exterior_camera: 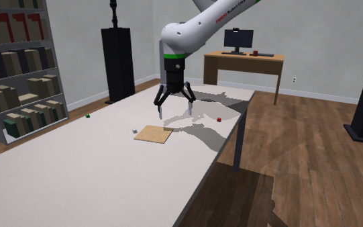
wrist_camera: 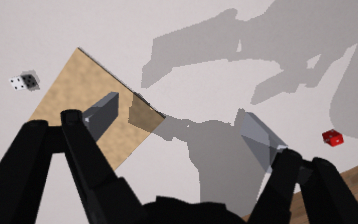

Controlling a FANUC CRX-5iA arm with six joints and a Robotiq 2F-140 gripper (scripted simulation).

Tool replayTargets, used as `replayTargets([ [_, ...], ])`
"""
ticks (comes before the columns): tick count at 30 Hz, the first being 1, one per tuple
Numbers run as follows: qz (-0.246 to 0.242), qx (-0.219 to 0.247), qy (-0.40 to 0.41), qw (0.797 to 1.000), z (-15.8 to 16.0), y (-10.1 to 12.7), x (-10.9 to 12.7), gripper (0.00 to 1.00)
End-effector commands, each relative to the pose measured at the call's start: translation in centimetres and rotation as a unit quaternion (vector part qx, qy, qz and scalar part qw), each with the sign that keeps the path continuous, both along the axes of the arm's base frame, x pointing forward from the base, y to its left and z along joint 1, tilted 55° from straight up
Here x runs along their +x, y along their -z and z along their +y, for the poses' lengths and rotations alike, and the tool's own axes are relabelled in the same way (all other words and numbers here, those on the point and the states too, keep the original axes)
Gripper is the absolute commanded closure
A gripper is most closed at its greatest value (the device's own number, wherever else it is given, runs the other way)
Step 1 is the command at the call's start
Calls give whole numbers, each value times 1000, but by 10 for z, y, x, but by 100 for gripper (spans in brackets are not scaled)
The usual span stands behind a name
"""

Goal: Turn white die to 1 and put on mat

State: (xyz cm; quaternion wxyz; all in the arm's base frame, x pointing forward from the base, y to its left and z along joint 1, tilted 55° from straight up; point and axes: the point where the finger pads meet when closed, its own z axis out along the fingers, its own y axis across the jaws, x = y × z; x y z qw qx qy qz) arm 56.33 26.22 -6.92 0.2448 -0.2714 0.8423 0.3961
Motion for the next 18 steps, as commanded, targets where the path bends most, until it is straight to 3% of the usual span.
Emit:
replayTargets([
  [1,0,-1,1,1000,19,-21,-22,0],
  [10,0,-1,1,1000,63,-65,-72,0],
  [18,0,-1,1,1000,87,-89,-99,0],
])
